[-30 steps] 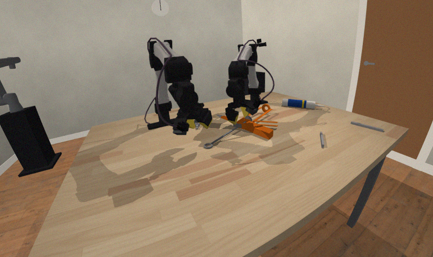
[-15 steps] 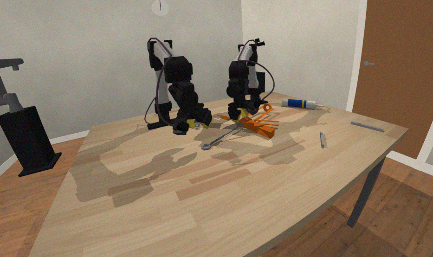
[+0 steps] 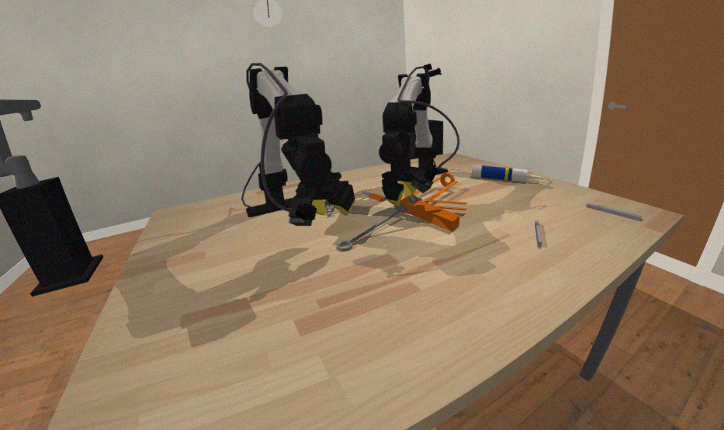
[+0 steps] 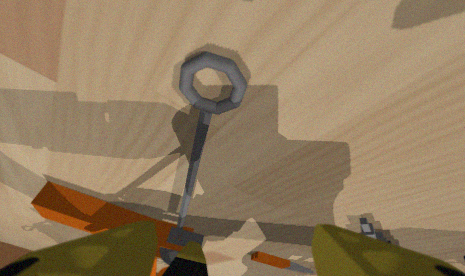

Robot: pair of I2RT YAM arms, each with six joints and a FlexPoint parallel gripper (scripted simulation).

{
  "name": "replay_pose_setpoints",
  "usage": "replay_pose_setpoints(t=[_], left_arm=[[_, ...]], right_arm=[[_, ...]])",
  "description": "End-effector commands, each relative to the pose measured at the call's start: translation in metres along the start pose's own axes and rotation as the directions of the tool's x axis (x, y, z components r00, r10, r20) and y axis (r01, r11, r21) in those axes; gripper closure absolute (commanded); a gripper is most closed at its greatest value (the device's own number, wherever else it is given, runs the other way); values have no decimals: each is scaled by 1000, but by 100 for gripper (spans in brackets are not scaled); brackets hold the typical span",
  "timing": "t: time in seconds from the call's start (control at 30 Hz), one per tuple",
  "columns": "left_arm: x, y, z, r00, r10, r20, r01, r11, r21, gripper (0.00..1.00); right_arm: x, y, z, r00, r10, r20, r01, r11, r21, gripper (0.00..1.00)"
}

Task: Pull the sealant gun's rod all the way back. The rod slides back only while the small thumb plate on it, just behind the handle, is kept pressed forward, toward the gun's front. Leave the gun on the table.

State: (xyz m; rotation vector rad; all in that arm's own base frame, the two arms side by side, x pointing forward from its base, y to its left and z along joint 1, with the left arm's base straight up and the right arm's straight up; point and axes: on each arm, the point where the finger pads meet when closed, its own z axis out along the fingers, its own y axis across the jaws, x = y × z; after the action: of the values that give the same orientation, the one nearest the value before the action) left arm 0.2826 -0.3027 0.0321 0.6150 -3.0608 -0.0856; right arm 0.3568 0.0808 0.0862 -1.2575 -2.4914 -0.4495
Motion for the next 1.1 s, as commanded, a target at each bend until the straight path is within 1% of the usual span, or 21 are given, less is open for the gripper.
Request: replay_pose_setpoints(t=[0.0, 0.1, 0.17, 0.2, 0.3, 0.37, 0.57, 0.6, 0.67, 0.7, 0.73, 0.77, 0.8, 0.87, 0.97, 1.07], left_arm=[[0, -3, -1, 1000, 4, 6, -4, 1000, 9, 54], [0, -2, -4, 1000, 3, 6, -3, 1000, 12, 54], [0, -2, -4, 1000, 3, 6, -3, 1000, 12, 31], [0, -2, -4, 1000, 3, 6, -3, 1000, 12, 22], [0, -2, -4, 1000, 3, 6, -3, 1000, 12, 22], [-1, -3, -22, 1000, 3, 19, -4, 999, 41, 22], [-1, -3, -47, 1000, 3, 28, -5, 998, 67, 22], [2, -5, -40, 1000, 1, 20, -2, 999, 46, 22], [3, -7, -48, 1000, 1, 21, -2, 999, 52, 22], [4, -7, -41, 1000, 2, 11, -2, 1000, 22, 22], [2, -10, -41, 999, 23, 23, -24, 999, 34, 11], [0, -9, -48, 998, 45, 40, -47, 998, 52, 0], [-1, -10, -59, 996, 65, 62, -70, 994, 83, 0], [-1, -10, -59, 996, 65, 62, -70, 994, 83, 0], [-6, -12, -61, 978, 175, 116, -187, 977, 106, 0], [-8, -4, -71, 921, 334, 198, -361, 925, 118, 0]], right_arm=[[-1, 3, -5, 1000, -18, 17, 18, 1000, -18, 34], [-1, 3, -5, 1000, -18, 17, 18, 1000, -18, 34], [-1, 3, -5, 1000, -18, 17, 18, 1000, -18, 34], [-1, 3, -5, 1000, -18, 17, 18, 1000, -18, 34], [-1, 3, -5, 1000, -18, 17, 18, 1000, -18, 34], [-1, 3, -5, 1000, -18, 17, 18, 1000, -18, 34], [-1, 3, -5, 1000, -18, 17, 18, 1000, -18, 34], [-1, 3, -5, 1000, -18, 17, 18, 1000, -18, 34], [-1, 3, -5, 1000, -18, 17, 18, 1000, -18, 34], [-1, 3, -5, 1000, -18, 17, 18, 1000, -18, 34], [-1, 3, -5, 1000, -18, 17, 18, 1000, -18, 34], [-1, 3, -5, 1000, -18, 17, 18, 1000, -18, 34], [-1, 3, -5, 1000, -18, 17, 18, 1000, -18, 34], [-1, 3, -5, 1000, -18, 17, 18, 1000, -18, 34], [-1, 3, -5, 1000, -18, 17, 18, 1000, -18, 34], [-1, 3, -5, 1000, -18, 17, 18, 1000, -18, 34]])
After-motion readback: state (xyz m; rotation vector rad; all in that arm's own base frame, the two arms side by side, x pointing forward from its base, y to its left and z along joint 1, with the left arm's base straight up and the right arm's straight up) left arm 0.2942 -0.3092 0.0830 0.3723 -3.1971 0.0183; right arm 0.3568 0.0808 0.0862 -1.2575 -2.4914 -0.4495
